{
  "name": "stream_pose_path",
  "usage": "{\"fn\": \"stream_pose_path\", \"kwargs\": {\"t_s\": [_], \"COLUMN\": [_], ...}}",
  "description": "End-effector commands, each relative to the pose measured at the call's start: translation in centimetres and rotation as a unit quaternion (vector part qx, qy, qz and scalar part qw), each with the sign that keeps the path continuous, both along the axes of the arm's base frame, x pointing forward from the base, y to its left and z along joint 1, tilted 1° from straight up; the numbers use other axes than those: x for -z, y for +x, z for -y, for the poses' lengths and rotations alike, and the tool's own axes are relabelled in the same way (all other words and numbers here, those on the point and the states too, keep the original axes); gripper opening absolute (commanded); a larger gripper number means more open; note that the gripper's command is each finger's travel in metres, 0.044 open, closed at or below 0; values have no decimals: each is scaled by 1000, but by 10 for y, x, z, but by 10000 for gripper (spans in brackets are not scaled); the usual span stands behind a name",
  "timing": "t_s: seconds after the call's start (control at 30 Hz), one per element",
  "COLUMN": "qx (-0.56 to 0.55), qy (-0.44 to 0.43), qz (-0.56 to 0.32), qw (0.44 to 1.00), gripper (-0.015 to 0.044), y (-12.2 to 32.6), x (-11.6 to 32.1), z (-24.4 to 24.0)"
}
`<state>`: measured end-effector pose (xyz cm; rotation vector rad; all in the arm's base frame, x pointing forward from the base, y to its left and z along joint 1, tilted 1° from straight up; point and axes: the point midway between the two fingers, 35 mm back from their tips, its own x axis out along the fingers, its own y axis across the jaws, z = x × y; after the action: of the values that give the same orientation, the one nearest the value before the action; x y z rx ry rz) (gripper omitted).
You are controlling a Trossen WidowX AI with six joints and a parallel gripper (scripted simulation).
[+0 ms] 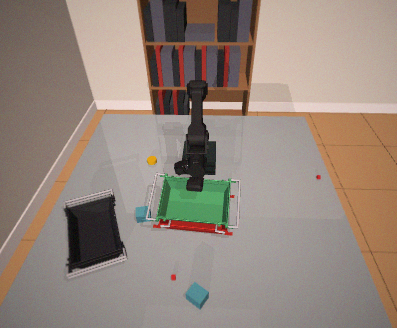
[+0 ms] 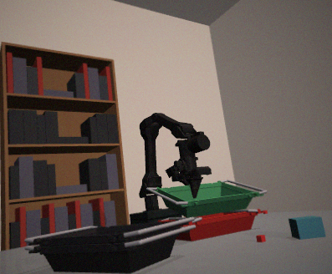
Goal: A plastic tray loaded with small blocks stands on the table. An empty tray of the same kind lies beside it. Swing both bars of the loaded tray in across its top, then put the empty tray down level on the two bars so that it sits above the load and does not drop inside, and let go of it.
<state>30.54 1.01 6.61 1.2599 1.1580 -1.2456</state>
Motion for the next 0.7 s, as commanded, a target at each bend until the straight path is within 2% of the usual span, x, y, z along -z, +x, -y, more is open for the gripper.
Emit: {"fn": "stream_pose_path", "kwargs": {"t_s": [0.0, 0.67], "qx": [2, 2], "qy": [1, 1], "qz": [-7, -7], "qw": [1000, 1000], "gripper": [0, 0], "y": [-3, -9], "x": [5, 23], "z": [0, -1]}}
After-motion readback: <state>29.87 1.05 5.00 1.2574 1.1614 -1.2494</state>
